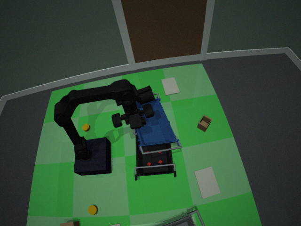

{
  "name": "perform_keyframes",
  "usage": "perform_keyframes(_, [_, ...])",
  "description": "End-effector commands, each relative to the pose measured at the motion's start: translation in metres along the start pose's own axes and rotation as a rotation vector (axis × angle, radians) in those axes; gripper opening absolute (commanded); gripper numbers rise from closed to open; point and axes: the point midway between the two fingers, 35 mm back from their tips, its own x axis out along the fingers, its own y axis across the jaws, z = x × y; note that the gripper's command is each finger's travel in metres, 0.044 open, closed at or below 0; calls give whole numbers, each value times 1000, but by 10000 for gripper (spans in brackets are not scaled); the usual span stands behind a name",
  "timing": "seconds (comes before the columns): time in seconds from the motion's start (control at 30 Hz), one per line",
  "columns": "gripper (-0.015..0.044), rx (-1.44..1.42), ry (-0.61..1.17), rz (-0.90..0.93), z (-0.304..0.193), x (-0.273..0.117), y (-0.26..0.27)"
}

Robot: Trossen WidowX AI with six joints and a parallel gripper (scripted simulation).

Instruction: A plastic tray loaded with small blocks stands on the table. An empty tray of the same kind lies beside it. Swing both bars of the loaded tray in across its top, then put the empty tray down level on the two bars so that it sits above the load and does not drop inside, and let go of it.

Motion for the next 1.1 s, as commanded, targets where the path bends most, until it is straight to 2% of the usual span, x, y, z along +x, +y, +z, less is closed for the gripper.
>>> perform_keyframes(0.0, [0, 28, 7, 32, 12, -7, 4])
perform_keyframes(0.7, [0, 242, 13, 32, 92, -7, -1])
perform_keyframes(1.07, [0, 249, 13, 32, 94, -7, -1])
